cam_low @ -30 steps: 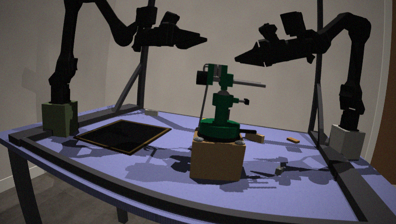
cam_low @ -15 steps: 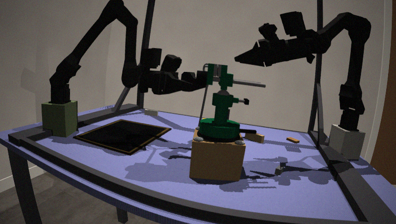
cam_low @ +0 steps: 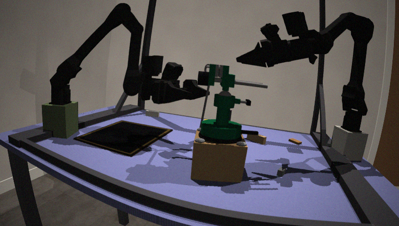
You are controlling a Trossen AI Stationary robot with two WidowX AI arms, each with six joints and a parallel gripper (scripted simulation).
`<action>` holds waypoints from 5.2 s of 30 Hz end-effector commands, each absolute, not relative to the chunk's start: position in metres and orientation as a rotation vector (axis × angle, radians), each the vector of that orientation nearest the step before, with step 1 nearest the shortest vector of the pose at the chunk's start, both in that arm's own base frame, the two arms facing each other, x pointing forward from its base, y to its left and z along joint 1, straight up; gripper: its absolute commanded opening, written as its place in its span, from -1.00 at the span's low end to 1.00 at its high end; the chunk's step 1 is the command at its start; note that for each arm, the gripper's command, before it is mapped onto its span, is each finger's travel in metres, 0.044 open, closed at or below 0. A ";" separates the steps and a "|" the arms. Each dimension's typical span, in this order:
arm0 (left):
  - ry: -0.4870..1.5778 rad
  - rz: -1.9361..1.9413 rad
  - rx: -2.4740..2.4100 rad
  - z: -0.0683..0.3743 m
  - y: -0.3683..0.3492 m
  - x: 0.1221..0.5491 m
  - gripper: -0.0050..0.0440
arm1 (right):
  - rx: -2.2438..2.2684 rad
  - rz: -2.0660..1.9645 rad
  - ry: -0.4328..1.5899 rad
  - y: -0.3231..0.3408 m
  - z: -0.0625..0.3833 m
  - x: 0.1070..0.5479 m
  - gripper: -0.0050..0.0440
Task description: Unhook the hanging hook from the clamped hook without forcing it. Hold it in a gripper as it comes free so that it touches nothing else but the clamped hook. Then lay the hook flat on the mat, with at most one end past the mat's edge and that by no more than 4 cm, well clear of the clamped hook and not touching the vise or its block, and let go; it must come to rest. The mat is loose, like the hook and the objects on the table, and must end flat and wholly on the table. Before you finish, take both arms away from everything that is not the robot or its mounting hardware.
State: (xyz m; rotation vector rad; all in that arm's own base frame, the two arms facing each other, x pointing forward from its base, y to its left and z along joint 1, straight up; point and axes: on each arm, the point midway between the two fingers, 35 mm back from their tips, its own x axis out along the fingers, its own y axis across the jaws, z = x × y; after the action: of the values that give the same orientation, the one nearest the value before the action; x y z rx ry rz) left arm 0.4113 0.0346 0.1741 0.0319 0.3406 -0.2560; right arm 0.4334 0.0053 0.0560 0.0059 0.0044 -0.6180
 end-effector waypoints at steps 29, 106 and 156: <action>0.317 -0.257 0.046 0.184 0.035 0.413 1.00 | 0.013 -0.636 -0.020 -0.021 0.063 0.473 1.00; 0.317 -0.257 0.046 0.184 0.035 0.413 1.00 | 0.012 -0.638 -0.021 -0.021 0.071 0.475 -0.80; 0.317 -0.257 0.046 0.184 0.035 0.413 1.00 | 0.012 -0.638 -0.021 -0.021 0.099 0.474 -0.80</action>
State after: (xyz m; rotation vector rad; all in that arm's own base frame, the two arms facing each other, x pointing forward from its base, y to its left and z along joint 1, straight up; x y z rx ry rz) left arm 0.4113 0.0346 0.1741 0.0319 0.3406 -0.2560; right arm 0.4725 -0.0215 0.0782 -0.0053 0.0190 -0.6388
